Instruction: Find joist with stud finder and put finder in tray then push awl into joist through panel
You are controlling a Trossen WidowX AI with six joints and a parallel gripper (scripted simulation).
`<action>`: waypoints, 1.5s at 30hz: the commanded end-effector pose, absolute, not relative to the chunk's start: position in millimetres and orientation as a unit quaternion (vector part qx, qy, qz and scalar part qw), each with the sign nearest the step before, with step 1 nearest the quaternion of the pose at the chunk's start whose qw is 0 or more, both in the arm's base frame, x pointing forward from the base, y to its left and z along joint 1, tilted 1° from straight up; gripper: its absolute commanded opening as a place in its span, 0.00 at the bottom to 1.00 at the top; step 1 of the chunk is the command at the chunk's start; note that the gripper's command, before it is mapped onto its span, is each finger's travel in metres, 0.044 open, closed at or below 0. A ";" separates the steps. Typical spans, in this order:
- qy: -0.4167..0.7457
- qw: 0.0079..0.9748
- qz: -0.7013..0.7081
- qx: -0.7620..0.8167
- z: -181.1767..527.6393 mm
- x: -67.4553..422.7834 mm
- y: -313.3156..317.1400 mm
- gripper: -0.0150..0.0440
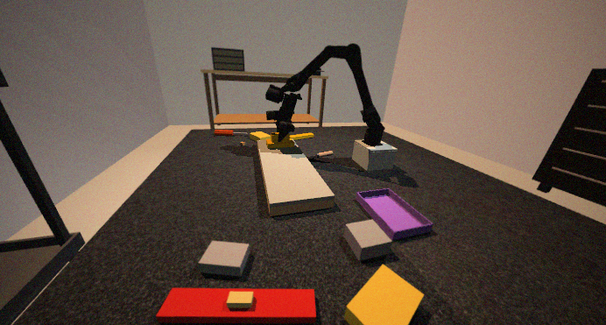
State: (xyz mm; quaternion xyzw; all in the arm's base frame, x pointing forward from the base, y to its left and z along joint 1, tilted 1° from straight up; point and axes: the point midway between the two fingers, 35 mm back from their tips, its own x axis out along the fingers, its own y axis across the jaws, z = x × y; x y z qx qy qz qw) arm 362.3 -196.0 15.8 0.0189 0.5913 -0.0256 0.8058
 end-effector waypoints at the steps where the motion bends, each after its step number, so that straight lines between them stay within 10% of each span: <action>1: 0.592 0.805 -0.029 0.016 15.4 360.9 -206.7 0.25; 45: 0.592 0.805 -0.026 0.013 117.0 356.1 -220.9 0.25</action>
